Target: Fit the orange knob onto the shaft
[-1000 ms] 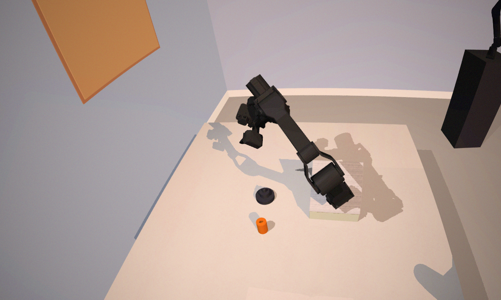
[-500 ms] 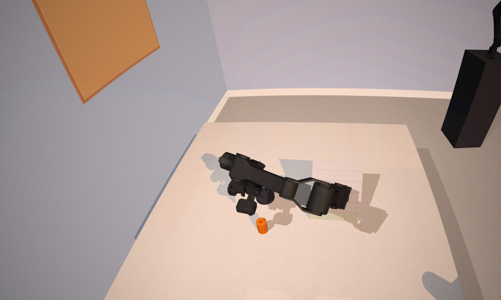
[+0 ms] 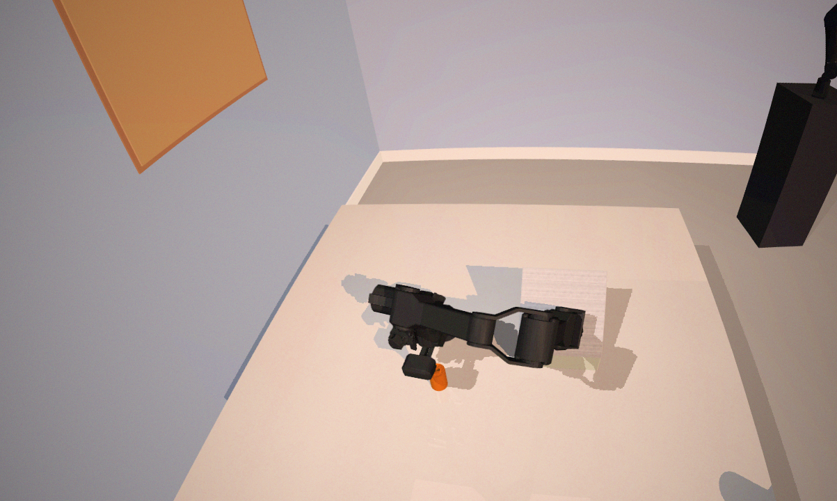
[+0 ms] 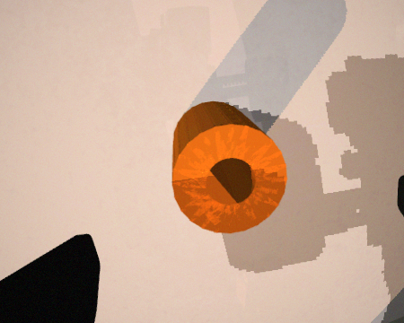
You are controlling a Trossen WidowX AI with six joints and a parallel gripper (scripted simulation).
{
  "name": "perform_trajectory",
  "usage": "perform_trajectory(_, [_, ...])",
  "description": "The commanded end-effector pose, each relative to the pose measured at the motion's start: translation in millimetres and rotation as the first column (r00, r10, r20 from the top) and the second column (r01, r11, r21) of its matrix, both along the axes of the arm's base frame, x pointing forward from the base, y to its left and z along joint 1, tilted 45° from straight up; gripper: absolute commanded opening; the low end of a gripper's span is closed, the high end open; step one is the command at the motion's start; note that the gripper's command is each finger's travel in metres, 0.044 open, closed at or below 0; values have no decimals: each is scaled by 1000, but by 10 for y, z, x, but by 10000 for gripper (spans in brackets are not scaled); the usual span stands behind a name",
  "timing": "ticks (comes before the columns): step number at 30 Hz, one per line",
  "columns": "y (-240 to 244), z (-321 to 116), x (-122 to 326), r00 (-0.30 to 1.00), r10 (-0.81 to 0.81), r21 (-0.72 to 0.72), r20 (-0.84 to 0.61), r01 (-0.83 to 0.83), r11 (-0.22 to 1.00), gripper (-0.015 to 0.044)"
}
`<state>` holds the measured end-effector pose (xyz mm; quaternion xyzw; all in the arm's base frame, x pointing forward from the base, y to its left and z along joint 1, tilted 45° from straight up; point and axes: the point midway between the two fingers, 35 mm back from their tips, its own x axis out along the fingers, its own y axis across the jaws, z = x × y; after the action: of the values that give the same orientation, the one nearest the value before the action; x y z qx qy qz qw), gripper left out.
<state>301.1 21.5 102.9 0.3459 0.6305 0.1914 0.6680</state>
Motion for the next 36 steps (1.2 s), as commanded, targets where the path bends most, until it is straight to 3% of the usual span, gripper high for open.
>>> perform_trajectory(1, [82, -68, 28, 1000, -11, 4, 1, 11, 1000, 440])
perform_trajectory(36, [457, -444, 113, 1000, -12, 4, 0, 12, 1000, 440])
